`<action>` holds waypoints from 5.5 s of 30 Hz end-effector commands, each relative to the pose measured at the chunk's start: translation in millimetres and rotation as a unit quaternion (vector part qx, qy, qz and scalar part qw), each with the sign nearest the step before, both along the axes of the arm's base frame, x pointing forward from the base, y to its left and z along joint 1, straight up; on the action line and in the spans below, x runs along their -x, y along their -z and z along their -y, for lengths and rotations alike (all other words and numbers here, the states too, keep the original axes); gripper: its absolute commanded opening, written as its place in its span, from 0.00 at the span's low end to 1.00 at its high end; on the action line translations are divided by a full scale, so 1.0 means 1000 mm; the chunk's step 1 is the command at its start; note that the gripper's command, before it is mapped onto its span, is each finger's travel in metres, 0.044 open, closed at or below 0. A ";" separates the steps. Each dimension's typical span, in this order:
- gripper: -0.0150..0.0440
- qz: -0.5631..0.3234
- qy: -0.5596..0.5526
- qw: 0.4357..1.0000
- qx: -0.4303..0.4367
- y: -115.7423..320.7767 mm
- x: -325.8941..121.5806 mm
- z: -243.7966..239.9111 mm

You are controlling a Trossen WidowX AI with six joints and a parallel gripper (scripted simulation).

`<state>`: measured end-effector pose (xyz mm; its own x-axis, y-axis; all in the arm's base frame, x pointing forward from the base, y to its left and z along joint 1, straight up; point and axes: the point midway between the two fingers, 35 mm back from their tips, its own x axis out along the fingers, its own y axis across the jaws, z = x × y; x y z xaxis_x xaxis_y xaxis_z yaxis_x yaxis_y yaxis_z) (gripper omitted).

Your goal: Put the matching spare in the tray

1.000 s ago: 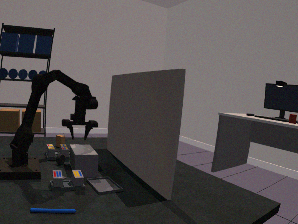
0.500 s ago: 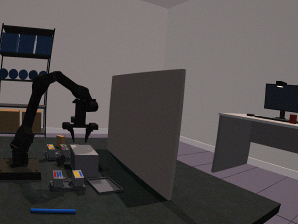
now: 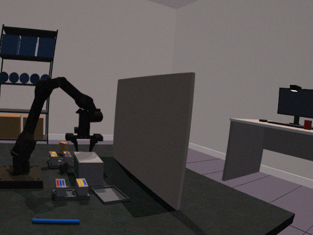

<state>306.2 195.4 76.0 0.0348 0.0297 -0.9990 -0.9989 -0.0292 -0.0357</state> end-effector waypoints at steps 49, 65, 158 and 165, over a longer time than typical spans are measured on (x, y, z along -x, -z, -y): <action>0.41 -0.003 0.000 1.000 0.002 0.044 0.003 0.001; 0.25 -0.003 0.000 1.000 0.002 0.021 0.002 0.000; 0.25 -0.001 0.005 1.000 0.019 -0.108 -0.043 0.338; 0.25 -0.002 0.002 1.000 0.019 -0.107 -0.036 0.357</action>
